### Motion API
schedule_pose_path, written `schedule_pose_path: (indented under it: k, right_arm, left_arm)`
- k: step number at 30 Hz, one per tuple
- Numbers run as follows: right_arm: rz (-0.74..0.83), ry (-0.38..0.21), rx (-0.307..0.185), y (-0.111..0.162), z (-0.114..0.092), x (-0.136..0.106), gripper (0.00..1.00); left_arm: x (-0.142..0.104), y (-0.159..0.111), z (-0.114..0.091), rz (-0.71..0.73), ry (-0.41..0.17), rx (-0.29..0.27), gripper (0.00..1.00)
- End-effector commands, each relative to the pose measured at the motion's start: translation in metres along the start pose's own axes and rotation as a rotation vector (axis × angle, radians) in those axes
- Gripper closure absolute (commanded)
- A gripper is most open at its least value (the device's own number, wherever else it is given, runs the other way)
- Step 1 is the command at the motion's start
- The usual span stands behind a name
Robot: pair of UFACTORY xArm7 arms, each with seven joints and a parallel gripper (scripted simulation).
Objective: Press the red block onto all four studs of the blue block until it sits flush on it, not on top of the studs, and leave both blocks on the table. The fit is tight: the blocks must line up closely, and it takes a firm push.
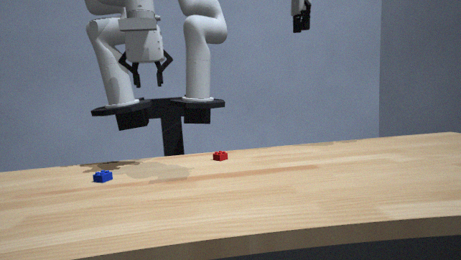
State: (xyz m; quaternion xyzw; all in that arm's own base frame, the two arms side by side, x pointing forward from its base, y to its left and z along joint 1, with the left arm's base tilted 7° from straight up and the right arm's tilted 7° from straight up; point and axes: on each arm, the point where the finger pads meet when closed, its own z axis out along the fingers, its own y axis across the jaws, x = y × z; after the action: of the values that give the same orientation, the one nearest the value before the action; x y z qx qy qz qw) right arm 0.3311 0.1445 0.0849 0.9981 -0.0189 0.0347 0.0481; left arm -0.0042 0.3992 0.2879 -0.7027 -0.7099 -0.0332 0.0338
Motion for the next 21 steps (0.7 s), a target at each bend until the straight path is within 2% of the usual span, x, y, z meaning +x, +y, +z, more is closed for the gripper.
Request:
schedule_pose_path:
  k: [1, 2, 7, 19, 21]
  right_arm:
    - [0.0, 0.003, 0.0, -0.001, -0.001, 0.001, 0.41]
    - [0.0, 0.003, 0.0, -0.001, -0.001, 0.001, 0.41]
    - [-0.3, 0.003, 0.0, -0.062, 0.05, 0.001, 0.41]
    - [-0.3, 0.003, 0.0, -0.062, 0.05, 0.001, 0.41]
    - [-0.42, 0.002, 0.003, -0.086, 0.071, 0.001, 0.41]
  left_arm:
    - [0.001, 0.0, -0.001, 0.0, 0.003, 0.0, 0.0]
    - [0.001, 0.0, -0.001, 0.0, 0.003, 0.0, 0.0]
    - [0.001, 0.0, -0.001, 0.0, 0.003, 0.0, 0.0]
    - [0.001, 0.0, -0.001, 0.0, 0.003, 0.0, 0.0]
    - [0.001, 0.0, -0.001, 0.0, 0.003, 0.0, 0.0]
